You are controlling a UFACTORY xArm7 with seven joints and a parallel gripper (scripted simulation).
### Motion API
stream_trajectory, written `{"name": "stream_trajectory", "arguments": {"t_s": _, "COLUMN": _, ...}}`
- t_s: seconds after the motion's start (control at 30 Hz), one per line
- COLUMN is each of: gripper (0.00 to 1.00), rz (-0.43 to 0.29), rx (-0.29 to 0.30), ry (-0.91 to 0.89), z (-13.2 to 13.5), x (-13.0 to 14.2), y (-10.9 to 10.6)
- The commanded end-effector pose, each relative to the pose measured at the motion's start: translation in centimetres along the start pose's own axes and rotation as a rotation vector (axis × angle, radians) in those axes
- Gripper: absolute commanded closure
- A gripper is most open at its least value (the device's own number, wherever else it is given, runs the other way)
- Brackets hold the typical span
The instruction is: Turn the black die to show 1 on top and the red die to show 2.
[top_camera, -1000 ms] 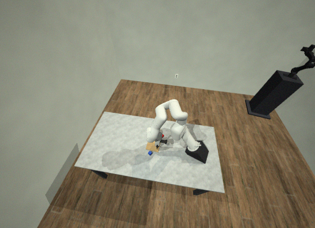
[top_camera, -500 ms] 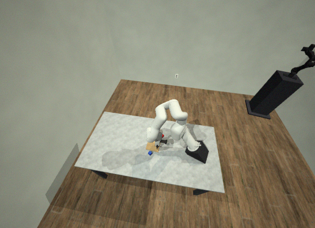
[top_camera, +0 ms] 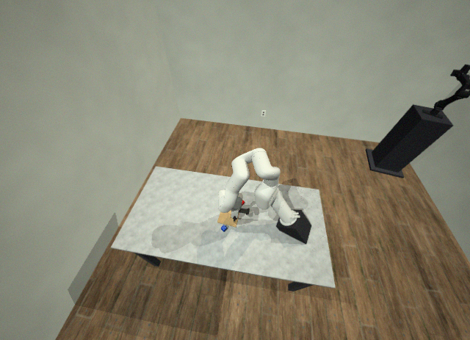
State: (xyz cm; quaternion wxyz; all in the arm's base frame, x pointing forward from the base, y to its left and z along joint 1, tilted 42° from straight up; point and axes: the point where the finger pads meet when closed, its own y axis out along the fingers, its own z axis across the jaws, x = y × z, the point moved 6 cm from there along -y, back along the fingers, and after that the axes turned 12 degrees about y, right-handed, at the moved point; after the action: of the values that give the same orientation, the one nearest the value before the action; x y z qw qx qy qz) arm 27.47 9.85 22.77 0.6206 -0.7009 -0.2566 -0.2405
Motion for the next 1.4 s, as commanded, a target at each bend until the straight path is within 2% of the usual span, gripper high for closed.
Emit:
{"name": "stream_trajectory", "arguments": {"t_s": 0.0, "gripper": 0.73, "rz": -0.001, "rx": 0.001, "ry": 0.000, "z": 0.0, "x": 0.1, "y": 0.0}}
{"name": "stream_trajectory", "arguments": {"t_s": 0.03, "gripper": 0.69, "rz": -0.001, "rx": 0.001, "ry": 0.000, "z": 0.0, "x": 0.1, "y": 0.0}}
{"name": "stream_trajectory", "arguments": {"t_s": 0.1, "gripper": 0.69, "rz": -0.001, "rx": 0.001, "ry": 0.000, "z": 0.0, "x": 0.1, "y": 0.0}}
{"name": "stream_trajectory", "arguments": {"t_s": 0.13, "gripper": 0.65, "rz": -0.001, "rx": 0.001, "ry": 0.000, "z": 0.0, "x": 0.1, "y": 0.0}}
{"name": "stream_trajectory", "arguments": {"t_s": 0.2, "gripper": 0.65, "rz": -0.001, "rx": 0.001, "ry": 0.000, "z": 0.0, "x": 0.1, "y": 0.0}}
{"name": "stream_trajectory", "arguments": {"t_s": 0.23, "gripper": 0.61, "rz": -0.001, "rx": 0.001, "ry": 0.000, "z": 0.0, "x": 0.1, "y": 0.0}}
{"name": "stream_trajectory", "arguments": {"t_s": 0.37, "gripper": 0.61, "rz": -0.001, "rx": 0.001, "ry": 0.000, "z": 0.0, "x": 0.1, "y": 0.0}}
{"name": "stream_trajectory", "arguments": {"t_s": 0.4, "gripper": 0.57, "rz": -0.001, "rx": 0.001, "ry": 0.000, "z": 0.0, "x": 0.1, "y": 0.0}}
{"name": "stream_trajectory", "arguments": {"t_s": 0.47, "gripper": 0.57, "rz": -0.001, "rx": 0.001, "ry": 0.000, "z": 0.0, "x": 0.1, "y": 0.0}}
{"name": "stream_trajectory", "arguments": {"t_s": 0.5, "gripper": 0.53, "rz": -0.001, "rx": 0.001, "ry": 0.000, "z": 0.0, "x": 0.1, "y": 0.0}}
{"name": "stream_trajectory", "arguments": {"t_s": 0.97, "gripper": 0.53, "rz": -0.001, "rx": 0.000, "ry": 0.000, "z": 0.0, "x": 0.1, "y": -0.2}}
{"name": "stream_trajectory", "arguments": {"t_s": 1.13, "gripper": 0.53, "rz": -0.001, "rx": 0.001, "ry": 0.000, "z": 0.0, "x": 0.1, "y": -1.5}}
{"name": "stream_trajectory", "arguments": {"t_s": 1.37, "gripper": 0.53, "rz": -0.001, "rx": 0.001, "ry": 0.000, "z": 0.0, "x": 0.1, "y": -5.1}}
